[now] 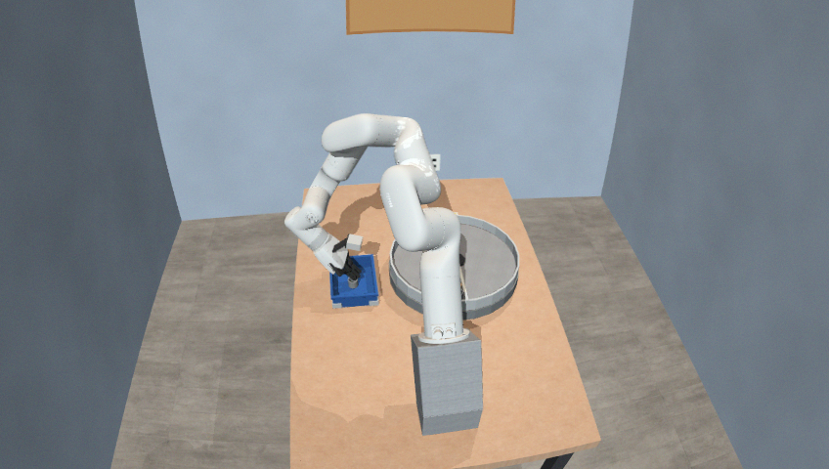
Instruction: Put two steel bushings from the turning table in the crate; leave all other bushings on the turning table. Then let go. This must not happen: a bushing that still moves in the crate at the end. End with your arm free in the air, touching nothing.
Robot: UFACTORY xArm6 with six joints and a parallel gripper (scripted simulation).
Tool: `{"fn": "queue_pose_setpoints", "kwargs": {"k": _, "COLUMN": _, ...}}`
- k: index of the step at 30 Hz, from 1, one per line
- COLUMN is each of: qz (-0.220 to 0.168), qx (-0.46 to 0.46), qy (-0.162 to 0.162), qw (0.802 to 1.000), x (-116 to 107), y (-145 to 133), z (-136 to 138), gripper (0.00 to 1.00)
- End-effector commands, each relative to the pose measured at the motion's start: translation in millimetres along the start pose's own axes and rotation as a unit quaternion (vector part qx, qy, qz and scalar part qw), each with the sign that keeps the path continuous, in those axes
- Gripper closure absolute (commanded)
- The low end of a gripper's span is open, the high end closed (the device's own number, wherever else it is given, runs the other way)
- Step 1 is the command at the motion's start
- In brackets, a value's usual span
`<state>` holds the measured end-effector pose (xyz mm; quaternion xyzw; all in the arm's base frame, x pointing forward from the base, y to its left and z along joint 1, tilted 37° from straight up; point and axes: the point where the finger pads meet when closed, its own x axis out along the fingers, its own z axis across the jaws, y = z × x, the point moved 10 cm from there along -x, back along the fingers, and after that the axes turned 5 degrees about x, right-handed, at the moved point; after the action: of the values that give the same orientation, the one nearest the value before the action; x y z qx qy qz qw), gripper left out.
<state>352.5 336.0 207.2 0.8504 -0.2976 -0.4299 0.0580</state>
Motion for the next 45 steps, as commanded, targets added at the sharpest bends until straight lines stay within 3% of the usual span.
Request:
{"fn": "queue_pose_setpoints", "kwargs": {"k": 1, "qz": -0.001, "qx": 0.001, "qy": 0.0, "qw": 1.0, "x": -1, "y": 0, "z": -1, "gripper": 0.85}}
{"fn": "queue_pose_setpoints", "kwargs": {"k": 16, "qz": -0.001, "qx": 0.001, "qy": 0.0, "qw": 1.0, "x": -22, "y": 17, "z": -2, "gripper": 0.85}}
{"fn": "queue_pose_setpoints", "kwargs": {"k": 29, "qz": -0.001, "qx": 0.001, "qy": 0.0, "qw": 1.0, "x": -63, "y": 52, "z": -5, "gripper": 0.85}}
{"fn": "queue_pose_setpoints", "kwargs": {"k": 45, "qz": -0.001, "qx": 0.001, "qy": 0.0, "qw": 1.0, "x": -66, "y": 55, "z": -5, "gripper": 0.85}}
